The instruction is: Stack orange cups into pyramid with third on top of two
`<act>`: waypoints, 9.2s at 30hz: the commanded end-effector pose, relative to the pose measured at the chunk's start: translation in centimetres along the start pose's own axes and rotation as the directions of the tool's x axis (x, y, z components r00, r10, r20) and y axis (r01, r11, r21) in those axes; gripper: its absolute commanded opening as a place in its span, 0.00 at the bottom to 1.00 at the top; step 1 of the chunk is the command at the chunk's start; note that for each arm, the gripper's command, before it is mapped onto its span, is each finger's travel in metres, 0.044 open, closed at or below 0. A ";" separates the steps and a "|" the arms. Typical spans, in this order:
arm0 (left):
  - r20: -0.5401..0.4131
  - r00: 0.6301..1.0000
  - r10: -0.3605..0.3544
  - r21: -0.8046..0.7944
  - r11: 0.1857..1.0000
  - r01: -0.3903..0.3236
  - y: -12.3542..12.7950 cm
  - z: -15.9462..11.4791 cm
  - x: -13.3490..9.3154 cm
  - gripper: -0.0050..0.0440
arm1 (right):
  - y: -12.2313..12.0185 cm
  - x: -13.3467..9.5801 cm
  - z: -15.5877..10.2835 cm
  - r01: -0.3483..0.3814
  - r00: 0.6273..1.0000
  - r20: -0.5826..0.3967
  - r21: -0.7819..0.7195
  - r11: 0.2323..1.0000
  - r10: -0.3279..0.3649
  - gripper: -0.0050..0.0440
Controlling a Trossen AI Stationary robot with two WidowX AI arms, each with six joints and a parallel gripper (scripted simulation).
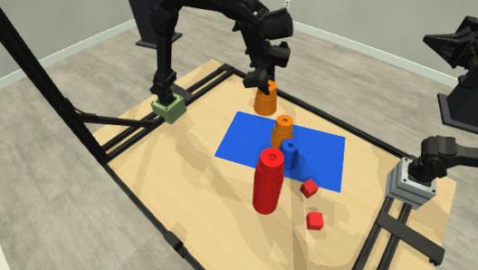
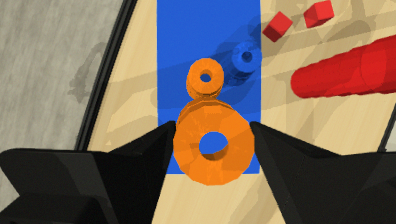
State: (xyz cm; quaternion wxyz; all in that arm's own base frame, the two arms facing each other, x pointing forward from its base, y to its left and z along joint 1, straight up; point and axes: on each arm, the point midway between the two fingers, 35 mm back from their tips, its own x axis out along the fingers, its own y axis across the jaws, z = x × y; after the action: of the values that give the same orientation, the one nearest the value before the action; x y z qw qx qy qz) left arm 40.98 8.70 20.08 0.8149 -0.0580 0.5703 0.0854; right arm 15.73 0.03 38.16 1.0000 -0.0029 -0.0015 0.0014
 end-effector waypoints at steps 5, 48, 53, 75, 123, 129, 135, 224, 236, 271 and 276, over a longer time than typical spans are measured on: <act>0.001 1.000 -0.002 -0.003 1.000 0.002 0.0 -1.2 0.1 0.10 | 0.0 0.0 -0.1 0.003 1.000 -0.003 0.006 1.000 -0.003 0.10; 0.000 1.000 -0.002 -0.003 1.000 0.002 0.0 -4.5 10.2 0.10 | 0.0 0.0 -0.1 0.003 1.000 -0.003 0.006 1.000 -0.003 0.10; -0.001 1.000 -0.002 -0.003 1.000 0.002 0.0 -5.3 11.5 0.10 | 0.0 0.0 -0.1 0.003 1.000 -0.003 0.006 1.000 -0.003 0.10; -0.001 1.000 -0.002 -0.003 1.000 0.002 -0.1 -6.5 14.0 0.10 | 0.0 0.0 -0.1 0.003 1.000 -0.003 0.006 1.000 -0.003 0.10; 0.016 1.000 0.000 0.000 1.000 0.000 0.0 -6.7 14.8 0.24 | 0.0 0.0 -0.1 0.003 1.000 -0.003 0.006 1.000 -0.003 0.10; 0.016 1.000 0.000 0.000 1.000 0.000 0.0 -6.7 14.8 0.31 | 0.0 0.0 -0.1 0.003 1.000 -0.003 0.006 1.000 -0.003 0.10; 0.016 1.000 0.000 0.000 1.000 0.000 0.0 -6.7 14.8 0.37 | 0.0 0.0 -0.1 0.003 1.000 -0.003 0.006 1.000 -0.003 0.10; 0.016 1.000 0.000 0.000 1.000 0.000 0.0 -6.7 14.8 1.00 | 0.0 0.0 -0.1 0.003 1.000 -0.003 0.006 1.000 -0.003 0.10; 0.016 1.000 0.000 0.000 1.000 0.000 0.0 -6.7 14.8 1.00 | 0.0 0.0 -0.1 0.003 1.000 -0.003 0.006 1.000 -0.003 0.10; 0.016 1.000 0.000 0.000 1.000 0.000 0.0 -5.5 9.9 1.00 | 0.0 0.0 -0.1 0.003 1.000 -0.003 0.006 1.000 -0.003 0.10; 0.016 1.000 0.000 0.000 1.000 0.000 0.0 -5.5 9.9 1.00 | 0.0 0.0 -0.1 0.003 1.000 -0.003 0.006 1.000 -0.003 0.10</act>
State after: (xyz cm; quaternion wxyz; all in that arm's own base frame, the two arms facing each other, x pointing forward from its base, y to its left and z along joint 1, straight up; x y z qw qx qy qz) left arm 39.29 8.34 8.37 0.8183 -0.0576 0.5655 0.0857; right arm 15.73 0.03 38.14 1.0000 -0.0026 -0.0013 0.0014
